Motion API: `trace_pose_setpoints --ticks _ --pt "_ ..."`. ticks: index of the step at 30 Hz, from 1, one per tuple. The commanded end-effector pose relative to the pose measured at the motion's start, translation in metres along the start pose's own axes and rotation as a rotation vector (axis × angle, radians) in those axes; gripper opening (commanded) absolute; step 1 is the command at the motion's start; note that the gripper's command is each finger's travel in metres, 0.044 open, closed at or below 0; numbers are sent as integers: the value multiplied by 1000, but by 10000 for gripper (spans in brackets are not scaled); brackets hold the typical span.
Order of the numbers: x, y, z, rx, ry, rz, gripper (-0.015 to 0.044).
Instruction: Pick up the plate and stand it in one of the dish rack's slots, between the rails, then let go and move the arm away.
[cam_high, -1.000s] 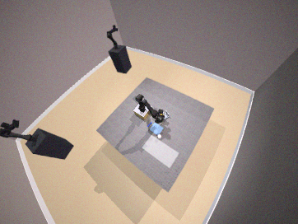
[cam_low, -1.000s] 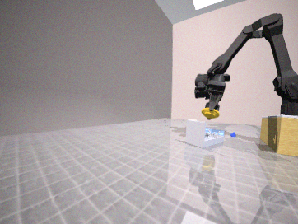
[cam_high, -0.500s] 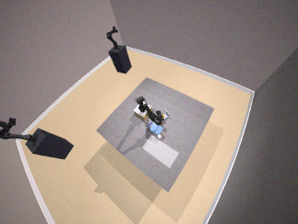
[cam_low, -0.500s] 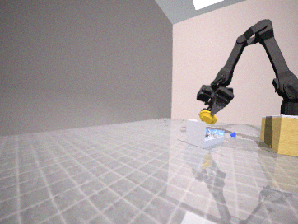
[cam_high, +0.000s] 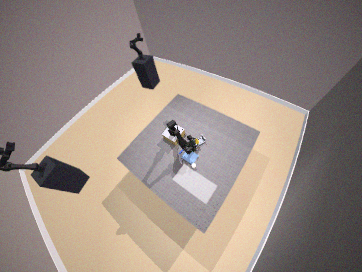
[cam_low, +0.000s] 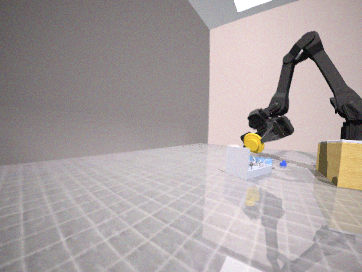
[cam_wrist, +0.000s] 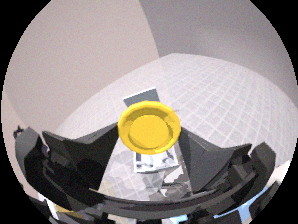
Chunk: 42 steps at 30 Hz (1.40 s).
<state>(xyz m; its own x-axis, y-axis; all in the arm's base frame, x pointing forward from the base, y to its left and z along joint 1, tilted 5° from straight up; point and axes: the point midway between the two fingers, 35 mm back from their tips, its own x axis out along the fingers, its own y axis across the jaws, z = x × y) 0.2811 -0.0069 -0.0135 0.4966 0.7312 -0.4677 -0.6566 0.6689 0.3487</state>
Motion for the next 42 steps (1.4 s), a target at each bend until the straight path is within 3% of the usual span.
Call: trace_pose_setpoints --ticks 1,14,42 --pt "-2 4 -2 -77 -69 14 0" --pt "-14 21 -3 -389 -319 5 0" --pt "9 8 -25 -396 -318 0 0"
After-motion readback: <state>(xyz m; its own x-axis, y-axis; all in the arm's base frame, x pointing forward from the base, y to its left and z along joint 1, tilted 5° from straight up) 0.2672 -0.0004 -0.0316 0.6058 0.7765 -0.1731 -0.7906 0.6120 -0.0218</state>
